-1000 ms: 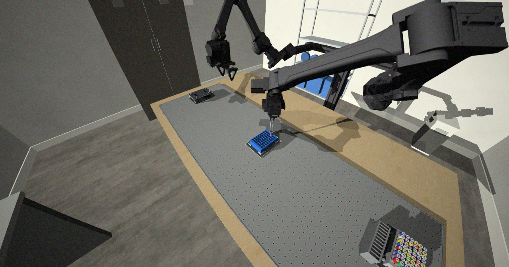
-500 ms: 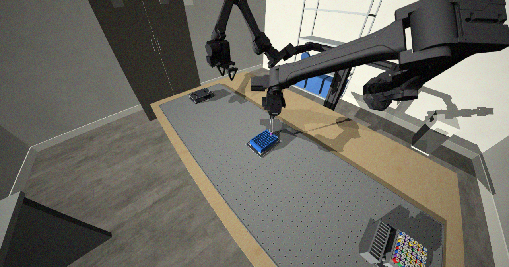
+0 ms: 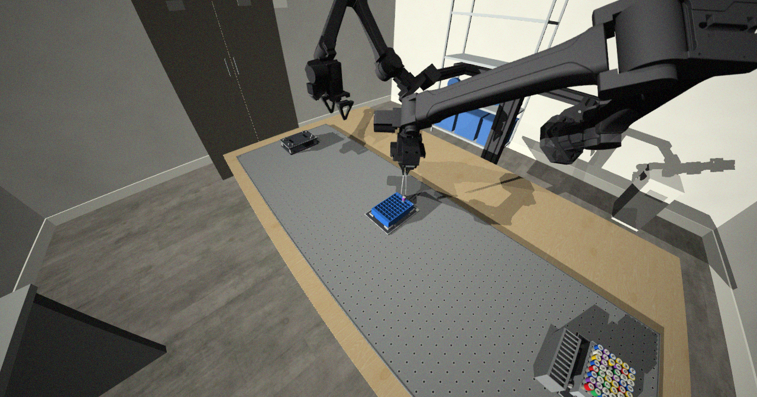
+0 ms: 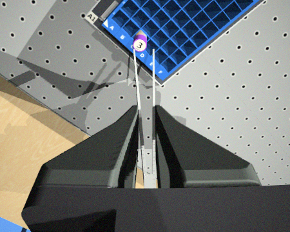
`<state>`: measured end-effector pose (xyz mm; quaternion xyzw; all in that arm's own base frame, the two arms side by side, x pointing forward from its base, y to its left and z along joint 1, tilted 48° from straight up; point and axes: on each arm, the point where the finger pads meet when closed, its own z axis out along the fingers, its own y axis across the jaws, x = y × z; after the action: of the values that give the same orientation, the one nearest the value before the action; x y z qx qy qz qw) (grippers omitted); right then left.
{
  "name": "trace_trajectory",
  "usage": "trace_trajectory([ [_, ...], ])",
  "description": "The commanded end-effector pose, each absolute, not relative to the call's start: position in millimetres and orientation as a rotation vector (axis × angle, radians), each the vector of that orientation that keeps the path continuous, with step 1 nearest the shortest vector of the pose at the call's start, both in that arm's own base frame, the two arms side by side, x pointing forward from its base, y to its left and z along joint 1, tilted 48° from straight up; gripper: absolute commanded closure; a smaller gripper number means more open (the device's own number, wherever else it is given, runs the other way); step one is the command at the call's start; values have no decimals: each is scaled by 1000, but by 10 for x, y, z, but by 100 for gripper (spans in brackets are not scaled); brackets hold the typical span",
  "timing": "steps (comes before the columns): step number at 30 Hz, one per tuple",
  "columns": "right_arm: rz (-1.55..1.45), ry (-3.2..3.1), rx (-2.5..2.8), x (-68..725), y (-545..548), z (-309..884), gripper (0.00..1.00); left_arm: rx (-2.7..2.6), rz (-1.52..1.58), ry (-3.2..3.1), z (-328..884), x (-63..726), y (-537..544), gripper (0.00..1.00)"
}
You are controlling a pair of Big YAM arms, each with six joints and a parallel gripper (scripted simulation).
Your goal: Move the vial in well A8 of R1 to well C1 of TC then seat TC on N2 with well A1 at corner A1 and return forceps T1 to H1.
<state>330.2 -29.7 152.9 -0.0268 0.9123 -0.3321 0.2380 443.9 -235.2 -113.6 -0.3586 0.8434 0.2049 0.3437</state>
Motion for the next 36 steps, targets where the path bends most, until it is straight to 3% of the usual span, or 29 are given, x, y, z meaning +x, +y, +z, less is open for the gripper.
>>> trace_trajectory([
  [1,-899,2486,-57,3350,-277,1606,0,-916,509,2193,-1026,4356,-2482,89],
  [36,-899,2486,-57,3350,-277,1606,0,-943,509,2183,-983,4359,-2430,93],
])
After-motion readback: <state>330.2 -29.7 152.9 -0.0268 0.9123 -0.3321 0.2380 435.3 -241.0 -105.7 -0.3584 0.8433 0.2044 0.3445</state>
